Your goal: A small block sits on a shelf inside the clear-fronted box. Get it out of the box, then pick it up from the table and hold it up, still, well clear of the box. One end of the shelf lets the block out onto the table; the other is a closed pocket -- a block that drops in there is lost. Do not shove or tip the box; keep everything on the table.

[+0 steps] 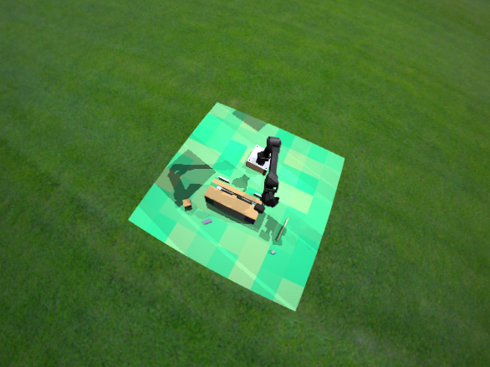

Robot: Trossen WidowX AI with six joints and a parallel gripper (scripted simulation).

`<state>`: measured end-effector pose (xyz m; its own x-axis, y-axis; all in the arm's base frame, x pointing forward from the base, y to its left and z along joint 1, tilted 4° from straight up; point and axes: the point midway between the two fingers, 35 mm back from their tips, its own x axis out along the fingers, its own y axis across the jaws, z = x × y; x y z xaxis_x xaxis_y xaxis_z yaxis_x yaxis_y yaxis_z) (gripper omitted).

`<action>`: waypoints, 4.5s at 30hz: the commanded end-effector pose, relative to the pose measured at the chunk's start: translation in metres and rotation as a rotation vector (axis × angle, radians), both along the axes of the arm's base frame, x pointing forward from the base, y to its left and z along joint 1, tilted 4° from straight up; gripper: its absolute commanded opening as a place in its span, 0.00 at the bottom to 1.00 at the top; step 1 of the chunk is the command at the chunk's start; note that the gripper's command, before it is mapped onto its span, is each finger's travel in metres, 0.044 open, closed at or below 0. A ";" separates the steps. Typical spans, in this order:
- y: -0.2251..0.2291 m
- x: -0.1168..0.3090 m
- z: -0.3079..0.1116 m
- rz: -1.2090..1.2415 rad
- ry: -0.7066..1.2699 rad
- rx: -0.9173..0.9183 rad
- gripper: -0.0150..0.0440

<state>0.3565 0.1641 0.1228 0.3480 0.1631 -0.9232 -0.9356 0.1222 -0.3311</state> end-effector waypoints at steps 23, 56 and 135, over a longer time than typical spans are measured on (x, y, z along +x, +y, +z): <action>-0.159 -0.049 -0.019 0.097 0.333 -0.460 0.93; -0.153 -0.045 -0.073 0.097 0.333 -0.460 0.93; -0.226 -0.041 -0.087 0.102 0.333 -0.464 0.93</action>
